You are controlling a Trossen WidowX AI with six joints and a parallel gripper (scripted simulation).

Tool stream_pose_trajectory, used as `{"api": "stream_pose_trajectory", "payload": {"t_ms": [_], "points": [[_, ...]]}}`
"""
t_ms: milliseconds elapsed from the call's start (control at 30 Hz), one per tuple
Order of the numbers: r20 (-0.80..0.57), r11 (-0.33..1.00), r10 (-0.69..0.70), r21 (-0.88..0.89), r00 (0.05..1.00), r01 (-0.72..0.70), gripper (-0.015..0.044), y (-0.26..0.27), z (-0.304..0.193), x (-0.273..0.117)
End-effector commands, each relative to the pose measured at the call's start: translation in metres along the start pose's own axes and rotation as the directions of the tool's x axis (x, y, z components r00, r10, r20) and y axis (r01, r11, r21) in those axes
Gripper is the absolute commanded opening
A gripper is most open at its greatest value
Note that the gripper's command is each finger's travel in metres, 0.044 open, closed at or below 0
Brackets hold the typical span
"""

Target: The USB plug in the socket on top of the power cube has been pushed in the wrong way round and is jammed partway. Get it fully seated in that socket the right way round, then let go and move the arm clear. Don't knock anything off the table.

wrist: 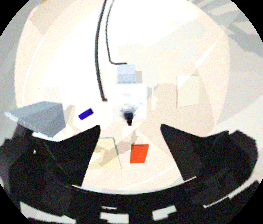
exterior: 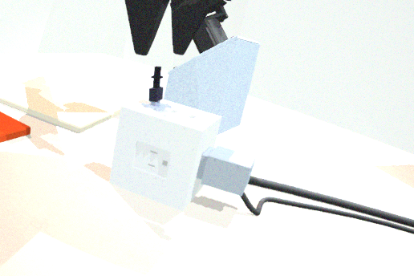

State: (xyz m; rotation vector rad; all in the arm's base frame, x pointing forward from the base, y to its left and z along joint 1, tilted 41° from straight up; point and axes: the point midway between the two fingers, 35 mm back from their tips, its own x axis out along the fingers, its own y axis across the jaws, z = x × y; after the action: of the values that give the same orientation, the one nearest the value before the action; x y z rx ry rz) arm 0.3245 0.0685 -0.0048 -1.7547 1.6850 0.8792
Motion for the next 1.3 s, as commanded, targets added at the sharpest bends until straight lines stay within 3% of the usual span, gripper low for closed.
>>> {"api": "stream_pose_trajectory", "payload": {"t_ms": [0, 633, 1167, 1267], "points": [[-0.006, 1.0, 0.004, -0.006, 1.0, -0.004, 0.044, 0.001, -0.001, 0.006], [-0.006, 1.0, 0.004, -0.006, 1.0, -0.004, 0.044, 0.001, -0.001, 0.019], [-0.001, 1.0, 0.003, 0.0, 1.0, -0.003, 0.002, 0.001, -0.001, 0.017], [-0.001, 1.0, 0.003, 0.0, 1.0, -0.003, 0.0, 0.001, -0.001, 0.017]]}}
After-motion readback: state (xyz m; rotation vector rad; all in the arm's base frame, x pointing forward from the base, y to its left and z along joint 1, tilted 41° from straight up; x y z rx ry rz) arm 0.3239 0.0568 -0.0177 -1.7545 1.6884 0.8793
